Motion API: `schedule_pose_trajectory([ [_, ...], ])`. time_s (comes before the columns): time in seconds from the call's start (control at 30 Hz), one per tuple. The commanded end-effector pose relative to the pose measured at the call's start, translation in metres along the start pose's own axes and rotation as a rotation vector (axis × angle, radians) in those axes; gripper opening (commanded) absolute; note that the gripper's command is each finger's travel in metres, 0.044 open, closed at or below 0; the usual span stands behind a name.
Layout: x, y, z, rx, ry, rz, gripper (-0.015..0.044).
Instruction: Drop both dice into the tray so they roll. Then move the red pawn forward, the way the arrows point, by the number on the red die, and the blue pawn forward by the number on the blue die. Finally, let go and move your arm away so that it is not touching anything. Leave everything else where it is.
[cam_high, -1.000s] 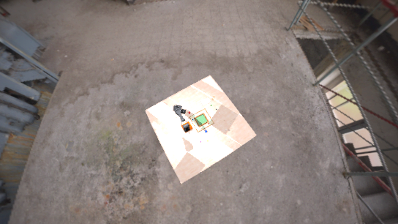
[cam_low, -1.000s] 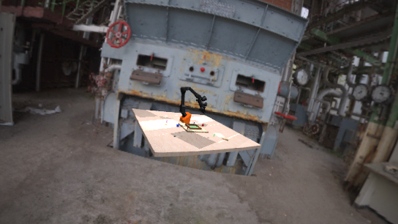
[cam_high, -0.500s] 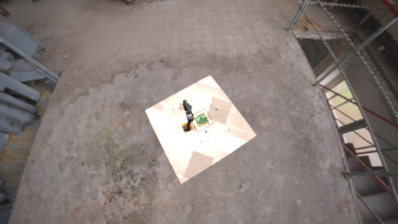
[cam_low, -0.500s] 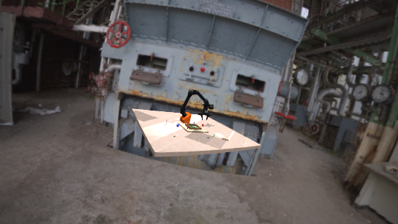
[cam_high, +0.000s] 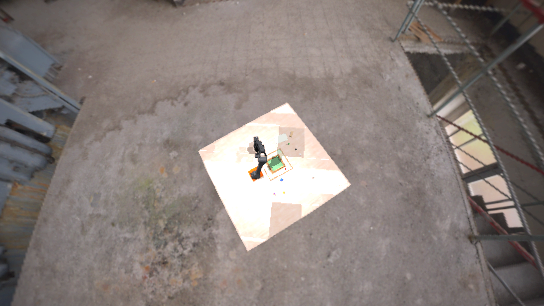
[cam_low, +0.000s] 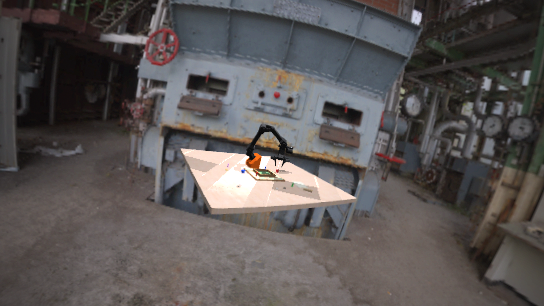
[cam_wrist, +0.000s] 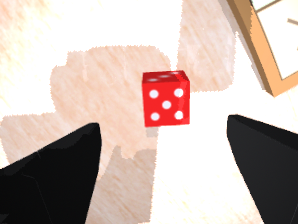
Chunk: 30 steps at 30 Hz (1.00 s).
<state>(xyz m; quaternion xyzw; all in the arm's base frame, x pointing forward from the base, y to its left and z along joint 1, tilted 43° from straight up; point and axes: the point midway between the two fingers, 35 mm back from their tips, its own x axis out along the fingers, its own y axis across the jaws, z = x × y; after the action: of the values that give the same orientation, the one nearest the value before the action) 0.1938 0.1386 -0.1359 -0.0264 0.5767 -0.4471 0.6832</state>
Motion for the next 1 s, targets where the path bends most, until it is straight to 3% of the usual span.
schedule_pose_trajectory([
  [0.0,0.011,-0.002,0.0,-0.001,-0.004,-0.017,0.0275],
  [0.8,0.043,-0.003,0.0,-0.001,-0.005,-0.017,0.0275],
  [0.97,0.043,-0.003,0.0,-0.001,-0.005,-0.017,0.0144],
])
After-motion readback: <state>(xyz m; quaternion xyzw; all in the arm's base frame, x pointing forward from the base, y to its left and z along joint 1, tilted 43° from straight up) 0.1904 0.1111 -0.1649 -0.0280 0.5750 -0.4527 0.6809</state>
